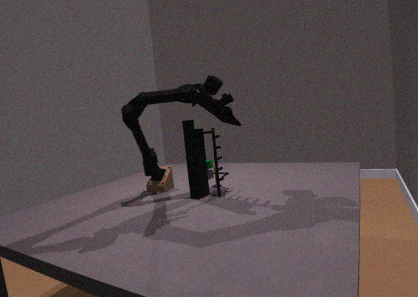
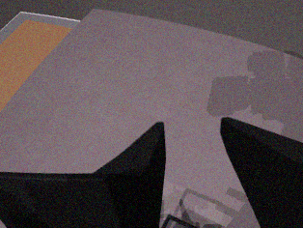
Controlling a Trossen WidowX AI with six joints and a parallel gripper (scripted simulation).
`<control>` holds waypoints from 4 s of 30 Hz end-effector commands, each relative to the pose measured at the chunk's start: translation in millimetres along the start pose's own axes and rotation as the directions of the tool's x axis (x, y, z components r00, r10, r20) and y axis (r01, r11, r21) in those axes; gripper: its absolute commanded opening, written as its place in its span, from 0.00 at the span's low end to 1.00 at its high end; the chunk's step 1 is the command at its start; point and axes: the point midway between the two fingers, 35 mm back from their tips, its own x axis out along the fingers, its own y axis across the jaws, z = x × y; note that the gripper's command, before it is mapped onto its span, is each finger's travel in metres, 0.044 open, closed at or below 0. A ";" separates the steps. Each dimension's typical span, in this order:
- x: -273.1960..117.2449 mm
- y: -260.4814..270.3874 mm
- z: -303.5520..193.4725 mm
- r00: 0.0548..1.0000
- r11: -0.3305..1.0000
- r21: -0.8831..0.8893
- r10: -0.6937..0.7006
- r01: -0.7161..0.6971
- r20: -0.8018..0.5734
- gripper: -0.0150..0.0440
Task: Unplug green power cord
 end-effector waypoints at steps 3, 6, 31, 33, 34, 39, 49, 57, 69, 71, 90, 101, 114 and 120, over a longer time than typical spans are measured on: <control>19.8 56.8 -76.4 0.924 0.877 -0.412 0.085 -0.247 -0.373 0.53; 18.6 75.1 -120.6 0.820 0.725 -0.538 0.063 -0.429 -0.569 0.53; 6.3 79.4 -170.3 0.648 0.502 -0.571 -0.028 -0.650 -0.761 0.53; 5.0 76.6 -171.3 0.648 0.502 -0.571 -0.028 -0.650 -0.761 0.53; 4.4 75.2 -171.7 0.648 0.502 -0.571 -0.028 -0.650 -0.761 0.53; 1.1 68.2 -174.3 0.647 0.502 -0.571 -0.028 -0.650 -0.762 0.53; -5.5 54.5 -179.8 0.647 0.501 -0.571 -0.029 -0.650 -0.762 0.53; -7.2 51.3 -181.3 0.646 0.501 -0.571 -0.030 -0.650 -0.762 0.53; 0.6 50.8 -190.5 0.646 0.502 -0.571 -0.030 -0.650 -0.762 0.53; 0.6 50.8 -190.5 0.646 0.502 -0.571 -0.030 -0.650 -0.762 0.53; 3.0 57.4 -185.1 0.646 0.505 -0.568 -0.027 -0.650 -0.763 0.25; 10.1 72.2 -178.2 0.647 0.504 -0.569 -0.026 -0.650 -0.762 0.25; 16.1 90.4 -169.6 0.649 0.503 -0.570 -0.025 -0.649 -0.761 0.25; 18.3 99.2 -165.9 0.649 0.503 -0.570 -0.024 -0.649 -0.760 0.25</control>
